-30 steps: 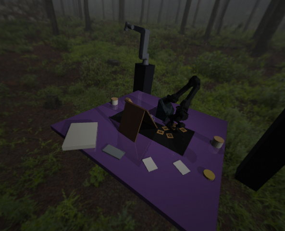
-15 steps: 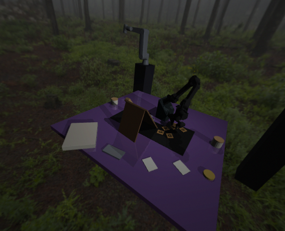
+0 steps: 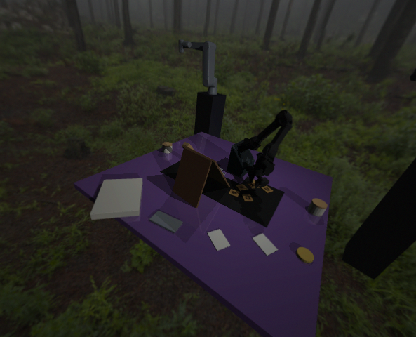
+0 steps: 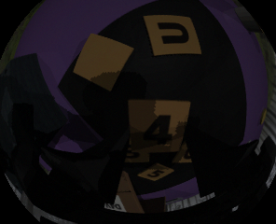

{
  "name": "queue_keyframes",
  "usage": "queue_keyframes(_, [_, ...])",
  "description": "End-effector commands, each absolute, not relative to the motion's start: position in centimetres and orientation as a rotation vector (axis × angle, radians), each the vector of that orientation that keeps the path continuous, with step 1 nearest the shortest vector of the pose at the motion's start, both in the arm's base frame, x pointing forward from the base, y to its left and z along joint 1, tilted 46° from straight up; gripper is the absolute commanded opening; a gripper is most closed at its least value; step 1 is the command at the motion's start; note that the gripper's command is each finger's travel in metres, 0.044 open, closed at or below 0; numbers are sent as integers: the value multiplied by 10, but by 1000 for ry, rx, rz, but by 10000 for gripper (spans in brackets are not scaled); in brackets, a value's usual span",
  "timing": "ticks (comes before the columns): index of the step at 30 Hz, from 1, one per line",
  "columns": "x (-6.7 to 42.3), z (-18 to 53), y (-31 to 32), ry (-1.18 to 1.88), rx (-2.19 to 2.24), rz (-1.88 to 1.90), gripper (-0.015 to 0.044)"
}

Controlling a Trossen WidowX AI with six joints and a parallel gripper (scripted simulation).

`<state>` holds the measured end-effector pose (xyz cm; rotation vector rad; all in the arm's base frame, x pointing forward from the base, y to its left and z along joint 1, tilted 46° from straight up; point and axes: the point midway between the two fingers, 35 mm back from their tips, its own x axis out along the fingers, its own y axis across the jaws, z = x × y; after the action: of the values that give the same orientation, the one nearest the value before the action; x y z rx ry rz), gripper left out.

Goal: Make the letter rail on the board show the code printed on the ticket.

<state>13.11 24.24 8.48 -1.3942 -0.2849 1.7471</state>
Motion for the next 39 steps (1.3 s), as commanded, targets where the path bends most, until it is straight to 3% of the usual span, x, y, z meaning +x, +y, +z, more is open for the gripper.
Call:
queue_keyframes(1, [142, 87, 242, -184, -1332, 1691, 0])
queue_keyframes(39, [245, 116, 213, 529, -374, 1004, 0])
